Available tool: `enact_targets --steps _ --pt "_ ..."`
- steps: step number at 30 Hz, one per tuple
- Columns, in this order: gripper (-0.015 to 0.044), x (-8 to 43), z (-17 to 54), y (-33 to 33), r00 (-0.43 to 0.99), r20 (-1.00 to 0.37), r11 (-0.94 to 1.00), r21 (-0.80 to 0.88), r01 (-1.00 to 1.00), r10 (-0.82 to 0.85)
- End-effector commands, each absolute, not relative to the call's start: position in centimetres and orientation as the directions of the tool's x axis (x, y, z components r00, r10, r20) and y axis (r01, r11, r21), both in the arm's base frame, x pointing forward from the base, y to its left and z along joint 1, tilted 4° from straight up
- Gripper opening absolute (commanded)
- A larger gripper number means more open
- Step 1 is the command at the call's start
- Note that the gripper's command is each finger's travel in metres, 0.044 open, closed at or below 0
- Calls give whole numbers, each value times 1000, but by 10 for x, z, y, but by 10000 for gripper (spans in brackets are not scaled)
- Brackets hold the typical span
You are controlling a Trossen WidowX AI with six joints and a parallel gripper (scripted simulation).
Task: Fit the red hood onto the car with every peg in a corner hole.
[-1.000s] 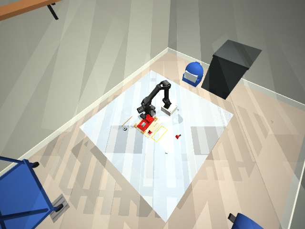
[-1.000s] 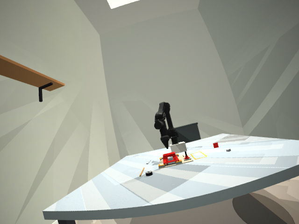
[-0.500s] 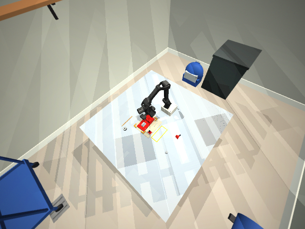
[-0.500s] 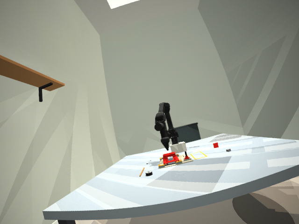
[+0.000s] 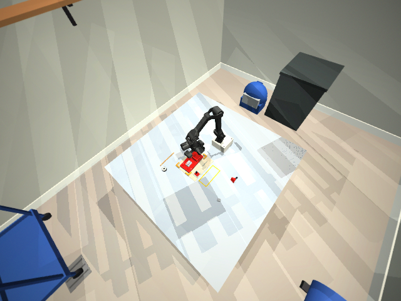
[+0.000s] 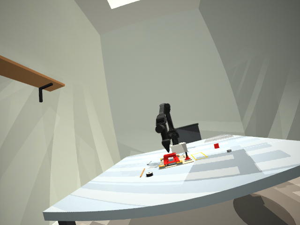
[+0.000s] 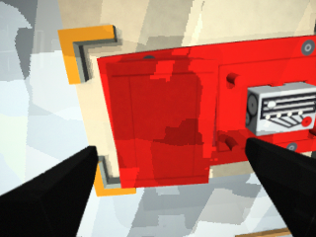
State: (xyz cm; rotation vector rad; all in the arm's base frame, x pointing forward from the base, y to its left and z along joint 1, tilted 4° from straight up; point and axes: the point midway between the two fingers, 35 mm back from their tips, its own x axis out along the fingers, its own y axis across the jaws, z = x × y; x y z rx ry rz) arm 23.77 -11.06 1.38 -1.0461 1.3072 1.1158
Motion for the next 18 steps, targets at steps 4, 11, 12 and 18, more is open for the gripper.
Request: enact_targets --steps 4,11,12,18 --pt "440 236 8 -111 -44 -999 172 46 -984 17" --pt "440 236 3 -111 -44 -999 172 46 -984 17" --pt "440 235 2 -111 -44 -999 172 46 -984 17" --pt "440 235 -2 -110 -44 -999 172 47 -984 17"
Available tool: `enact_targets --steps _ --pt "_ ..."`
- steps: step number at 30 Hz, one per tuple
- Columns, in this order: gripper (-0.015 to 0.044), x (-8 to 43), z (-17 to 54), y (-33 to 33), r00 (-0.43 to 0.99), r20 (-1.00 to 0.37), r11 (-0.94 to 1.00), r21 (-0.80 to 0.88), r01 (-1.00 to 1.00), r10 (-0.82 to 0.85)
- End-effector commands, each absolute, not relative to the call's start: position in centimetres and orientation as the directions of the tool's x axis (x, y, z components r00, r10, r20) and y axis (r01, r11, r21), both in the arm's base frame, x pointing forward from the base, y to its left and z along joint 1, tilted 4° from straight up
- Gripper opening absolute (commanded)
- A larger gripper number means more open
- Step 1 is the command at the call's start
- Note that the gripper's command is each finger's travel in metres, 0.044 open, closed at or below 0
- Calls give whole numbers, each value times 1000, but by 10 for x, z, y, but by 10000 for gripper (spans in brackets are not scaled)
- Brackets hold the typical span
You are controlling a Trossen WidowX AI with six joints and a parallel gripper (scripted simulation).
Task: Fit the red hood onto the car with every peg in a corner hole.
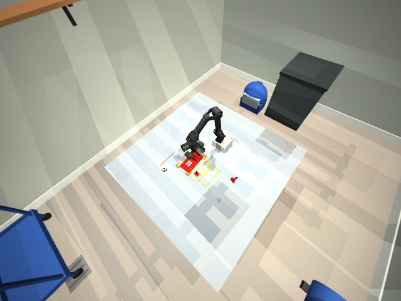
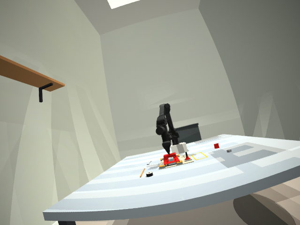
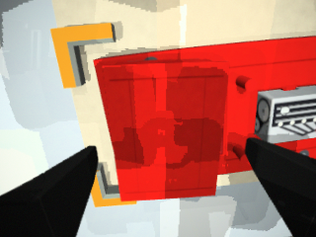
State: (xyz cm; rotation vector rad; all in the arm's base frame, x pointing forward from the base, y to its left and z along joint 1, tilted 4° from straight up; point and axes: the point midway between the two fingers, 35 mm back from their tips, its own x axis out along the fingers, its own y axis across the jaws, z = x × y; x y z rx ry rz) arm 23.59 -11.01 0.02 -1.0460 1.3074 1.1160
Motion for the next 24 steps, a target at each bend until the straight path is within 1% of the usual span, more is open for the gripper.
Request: enact_targets --steps 1,24 --pt "440 235 -3 -110 -44 -999 172 47 -984 17" --pt "440 234 -14 -110 -44 -999 172 47 -984 17"
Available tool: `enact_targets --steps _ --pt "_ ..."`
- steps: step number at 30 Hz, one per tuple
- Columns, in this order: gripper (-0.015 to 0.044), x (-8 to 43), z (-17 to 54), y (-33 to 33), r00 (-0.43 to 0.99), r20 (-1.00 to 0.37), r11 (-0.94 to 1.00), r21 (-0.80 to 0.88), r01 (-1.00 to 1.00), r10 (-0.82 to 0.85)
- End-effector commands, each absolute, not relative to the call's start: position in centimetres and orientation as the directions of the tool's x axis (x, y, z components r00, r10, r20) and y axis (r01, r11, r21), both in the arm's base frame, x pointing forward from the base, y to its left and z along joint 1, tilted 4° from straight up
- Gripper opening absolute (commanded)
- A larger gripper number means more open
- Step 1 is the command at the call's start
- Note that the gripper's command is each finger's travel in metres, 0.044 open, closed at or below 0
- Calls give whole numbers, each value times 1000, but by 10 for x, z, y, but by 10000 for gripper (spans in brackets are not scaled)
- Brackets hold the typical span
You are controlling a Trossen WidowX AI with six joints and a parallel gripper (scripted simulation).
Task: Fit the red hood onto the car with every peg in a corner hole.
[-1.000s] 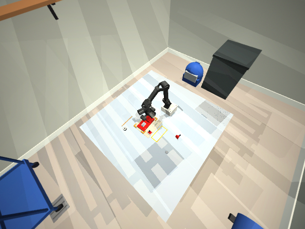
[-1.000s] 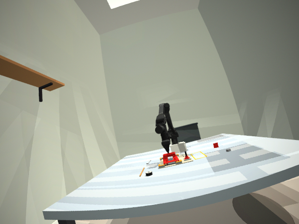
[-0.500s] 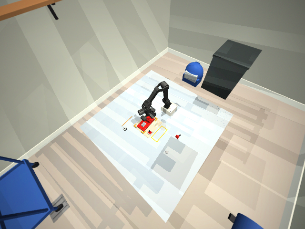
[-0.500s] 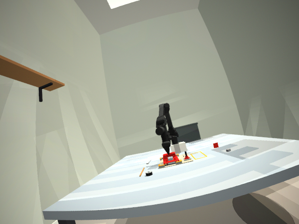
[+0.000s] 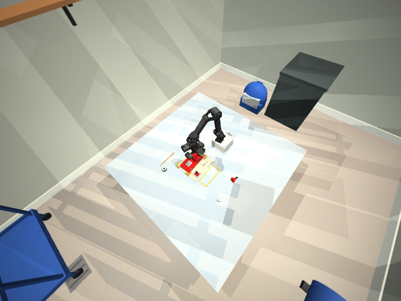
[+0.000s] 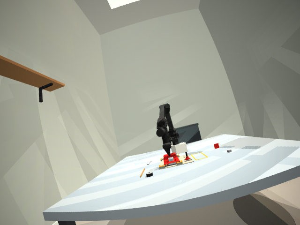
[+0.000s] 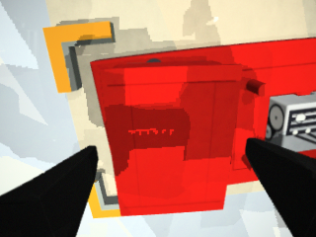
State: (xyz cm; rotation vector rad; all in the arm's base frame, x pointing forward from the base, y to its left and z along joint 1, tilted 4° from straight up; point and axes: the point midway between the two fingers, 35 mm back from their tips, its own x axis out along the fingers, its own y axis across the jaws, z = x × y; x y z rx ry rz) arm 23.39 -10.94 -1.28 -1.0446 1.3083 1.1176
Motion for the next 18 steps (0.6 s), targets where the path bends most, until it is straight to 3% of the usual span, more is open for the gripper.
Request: enact_targets --steps 1,18 --pt "440 234 -15 -110 -44 -999 172 47 -984 17" --pt "440 233 -23 -110 -44 -999 172 47 -984 17"
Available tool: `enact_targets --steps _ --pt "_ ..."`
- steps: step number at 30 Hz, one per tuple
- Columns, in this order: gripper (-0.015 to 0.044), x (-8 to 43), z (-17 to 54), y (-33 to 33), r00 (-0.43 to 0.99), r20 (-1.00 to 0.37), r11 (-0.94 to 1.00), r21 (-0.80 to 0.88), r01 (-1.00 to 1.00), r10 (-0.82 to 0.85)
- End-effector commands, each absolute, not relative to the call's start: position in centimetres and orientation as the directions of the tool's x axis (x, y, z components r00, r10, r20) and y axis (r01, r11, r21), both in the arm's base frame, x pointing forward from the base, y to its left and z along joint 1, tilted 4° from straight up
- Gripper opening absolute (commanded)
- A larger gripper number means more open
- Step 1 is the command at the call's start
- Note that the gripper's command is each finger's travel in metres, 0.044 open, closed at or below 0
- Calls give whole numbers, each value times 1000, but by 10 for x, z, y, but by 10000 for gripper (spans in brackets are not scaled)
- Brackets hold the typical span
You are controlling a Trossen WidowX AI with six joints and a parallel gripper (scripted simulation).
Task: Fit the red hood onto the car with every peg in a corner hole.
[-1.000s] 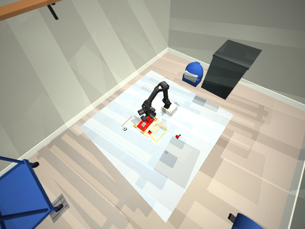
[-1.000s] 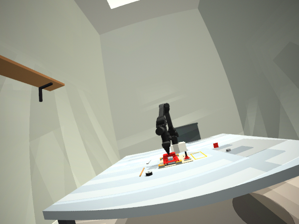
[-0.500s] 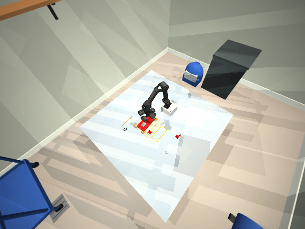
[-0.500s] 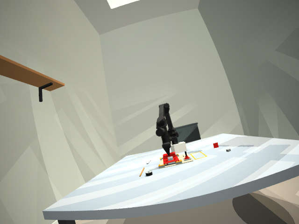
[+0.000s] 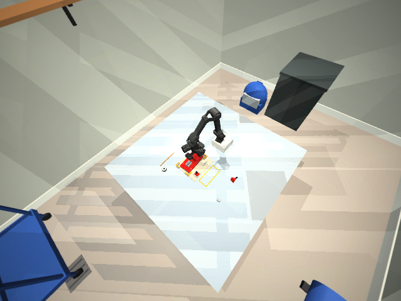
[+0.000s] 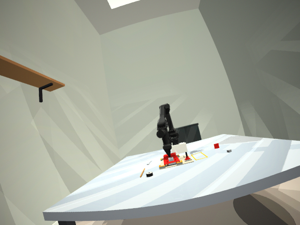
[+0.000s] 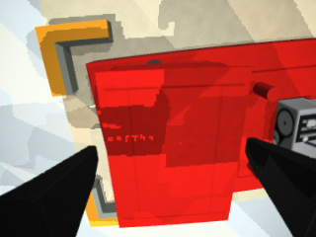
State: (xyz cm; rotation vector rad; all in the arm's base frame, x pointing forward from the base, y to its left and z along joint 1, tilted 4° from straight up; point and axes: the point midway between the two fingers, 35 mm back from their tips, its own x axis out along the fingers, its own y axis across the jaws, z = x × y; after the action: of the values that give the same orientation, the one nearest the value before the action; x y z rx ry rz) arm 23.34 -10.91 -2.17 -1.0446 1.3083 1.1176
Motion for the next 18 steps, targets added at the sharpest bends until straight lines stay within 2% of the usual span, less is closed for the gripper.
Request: enact_targets --steps 1,8,12,18 --pt "440 233 -24 -110 -44 -999 172 47 -984 17" --pt "440 233 -27 -109 -45 -999 172 47 -984 17" --pt "335 233 -26 -109 -43 -999 175 46 -983 20" --pt "295 233 -26 -109 -43 -999 175 46 -983 20"
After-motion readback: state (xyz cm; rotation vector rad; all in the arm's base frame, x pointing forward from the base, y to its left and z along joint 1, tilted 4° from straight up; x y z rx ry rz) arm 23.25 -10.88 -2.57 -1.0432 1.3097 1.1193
